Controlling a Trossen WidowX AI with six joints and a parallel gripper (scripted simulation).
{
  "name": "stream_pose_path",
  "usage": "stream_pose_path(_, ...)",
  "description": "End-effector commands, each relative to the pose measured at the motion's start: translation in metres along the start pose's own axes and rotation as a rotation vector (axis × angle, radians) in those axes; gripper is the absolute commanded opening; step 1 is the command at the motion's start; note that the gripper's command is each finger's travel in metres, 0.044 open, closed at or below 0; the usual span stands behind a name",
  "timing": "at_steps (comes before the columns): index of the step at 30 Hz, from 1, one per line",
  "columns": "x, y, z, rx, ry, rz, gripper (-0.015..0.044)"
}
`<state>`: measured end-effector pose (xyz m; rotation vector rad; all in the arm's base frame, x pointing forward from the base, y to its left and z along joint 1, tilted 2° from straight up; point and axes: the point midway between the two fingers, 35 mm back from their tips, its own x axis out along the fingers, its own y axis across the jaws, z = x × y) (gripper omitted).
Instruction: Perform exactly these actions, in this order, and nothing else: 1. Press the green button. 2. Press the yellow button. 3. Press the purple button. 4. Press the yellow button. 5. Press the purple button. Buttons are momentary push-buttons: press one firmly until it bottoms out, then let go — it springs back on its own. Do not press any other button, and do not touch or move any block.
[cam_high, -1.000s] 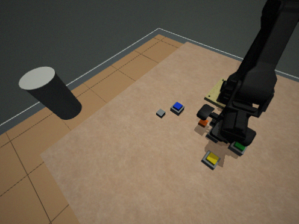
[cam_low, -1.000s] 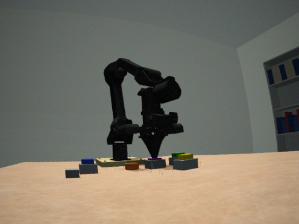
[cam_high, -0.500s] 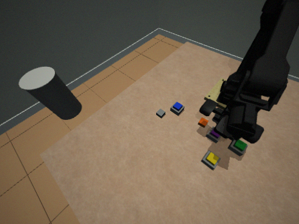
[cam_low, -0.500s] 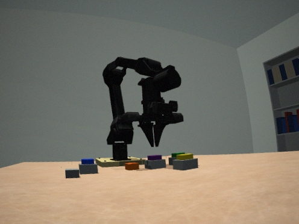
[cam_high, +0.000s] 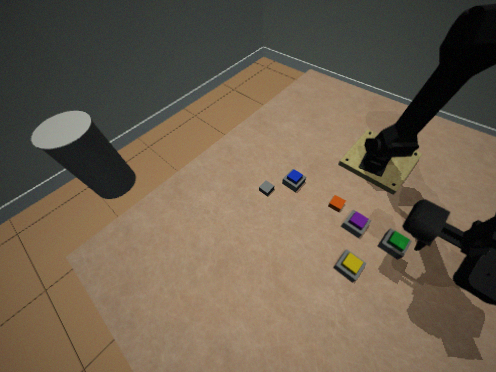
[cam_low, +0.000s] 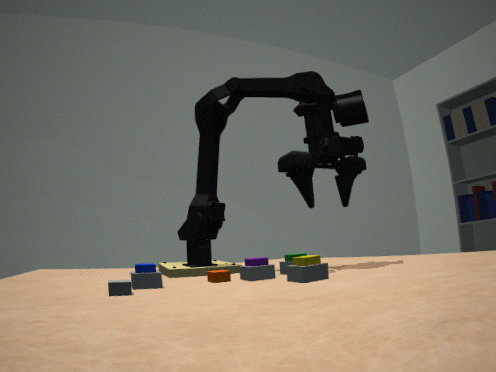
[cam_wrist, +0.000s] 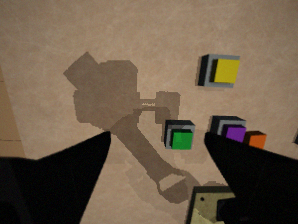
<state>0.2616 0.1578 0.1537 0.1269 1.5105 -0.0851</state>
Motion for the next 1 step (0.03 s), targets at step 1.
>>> stream_pose_path(1,-0.0026,0.0037,0.0015,0.017,0.001,-0.007,0.04)
